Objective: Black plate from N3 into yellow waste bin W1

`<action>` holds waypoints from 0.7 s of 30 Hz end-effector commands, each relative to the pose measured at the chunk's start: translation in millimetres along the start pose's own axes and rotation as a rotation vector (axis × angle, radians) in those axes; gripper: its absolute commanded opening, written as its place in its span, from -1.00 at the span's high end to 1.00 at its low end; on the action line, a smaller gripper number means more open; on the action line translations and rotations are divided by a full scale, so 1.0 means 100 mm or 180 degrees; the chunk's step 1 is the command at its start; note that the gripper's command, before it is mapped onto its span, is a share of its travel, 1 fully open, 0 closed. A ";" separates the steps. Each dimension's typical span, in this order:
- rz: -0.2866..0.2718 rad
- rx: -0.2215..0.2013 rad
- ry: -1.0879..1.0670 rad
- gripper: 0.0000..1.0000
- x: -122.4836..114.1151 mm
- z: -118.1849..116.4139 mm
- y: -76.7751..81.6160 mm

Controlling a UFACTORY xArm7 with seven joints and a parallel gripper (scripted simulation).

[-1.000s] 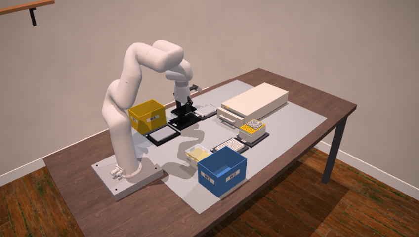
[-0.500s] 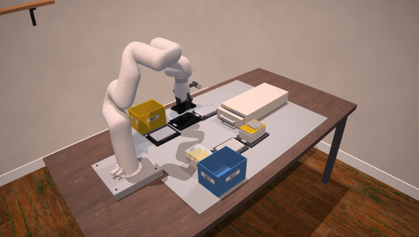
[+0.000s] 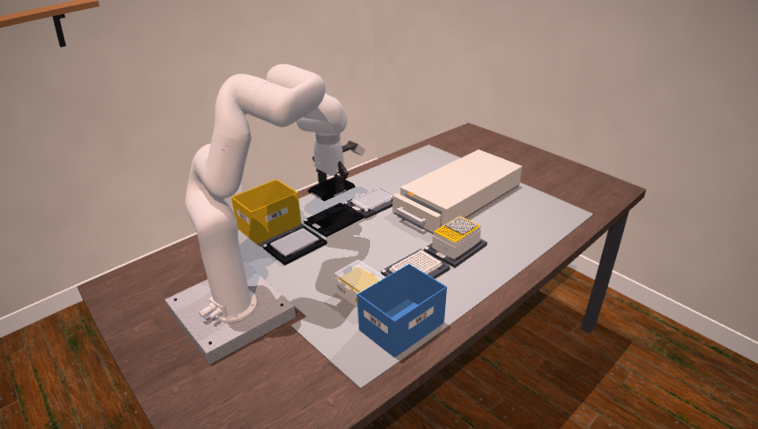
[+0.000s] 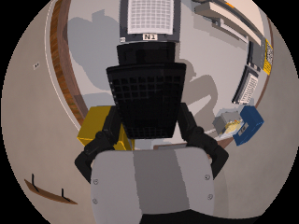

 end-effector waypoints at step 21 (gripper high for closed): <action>0.0015 0.0000 0.0000 1.00 0.01 0.00 0.24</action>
Point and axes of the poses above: the point where the finger pads meet when closed, its own y axis back along the fingers, its own z axis across the jaws, x = y × z, the point moved 10 cm from there along y, back along the fingers, and after that the axes turned 15 degrees about y, right-handed, at the moved point
